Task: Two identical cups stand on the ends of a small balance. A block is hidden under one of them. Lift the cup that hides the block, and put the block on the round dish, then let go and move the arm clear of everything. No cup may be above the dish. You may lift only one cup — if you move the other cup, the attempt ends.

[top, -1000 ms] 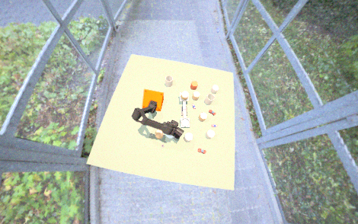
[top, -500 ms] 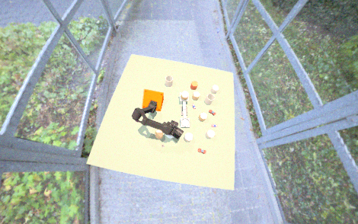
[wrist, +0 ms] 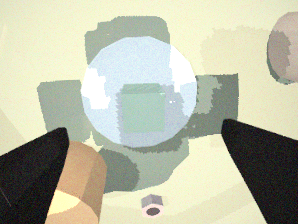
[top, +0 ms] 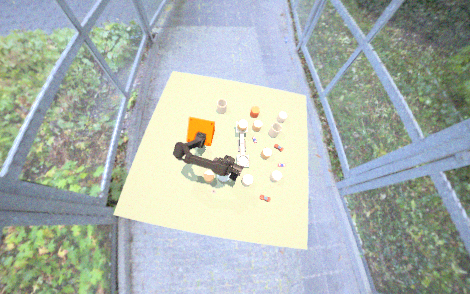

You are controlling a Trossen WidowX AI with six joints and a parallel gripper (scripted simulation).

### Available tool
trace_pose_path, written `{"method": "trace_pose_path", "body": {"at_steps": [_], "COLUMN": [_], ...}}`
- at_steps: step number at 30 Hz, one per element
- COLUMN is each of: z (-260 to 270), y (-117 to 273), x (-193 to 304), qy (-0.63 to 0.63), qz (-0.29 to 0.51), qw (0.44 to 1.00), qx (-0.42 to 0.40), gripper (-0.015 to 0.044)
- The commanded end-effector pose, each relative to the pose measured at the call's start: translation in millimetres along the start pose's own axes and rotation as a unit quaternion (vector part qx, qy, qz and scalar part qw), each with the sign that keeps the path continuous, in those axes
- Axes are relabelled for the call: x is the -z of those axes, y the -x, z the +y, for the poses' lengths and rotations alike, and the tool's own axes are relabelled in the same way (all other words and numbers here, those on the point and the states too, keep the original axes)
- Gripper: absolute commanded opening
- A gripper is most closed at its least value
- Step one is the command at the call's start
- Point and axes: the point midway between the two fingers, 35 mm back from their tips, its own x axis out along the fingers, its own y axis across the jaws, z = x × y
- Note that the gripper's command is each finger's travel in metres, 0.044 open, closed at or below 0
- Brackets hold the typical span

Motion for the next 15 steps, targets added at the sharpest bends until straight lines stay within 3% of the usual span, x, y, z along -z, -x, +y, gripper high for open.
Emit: {"method": "trace_pose_path", "body": {"at_steps": [1,5,15], "z": [0.7,2.2,2.4], "y": [9.7,42.4,44.4], "x": [1.1,1.5,1.6], "qy": [-0.002,0.000,0.001], "qz": [0.002,0.001,0.001], "qw": [1.000,1.000,1.000], "qx": [0.000,0.000,0.000], "gripper": [0.0440,0.0440,0.0440]}}
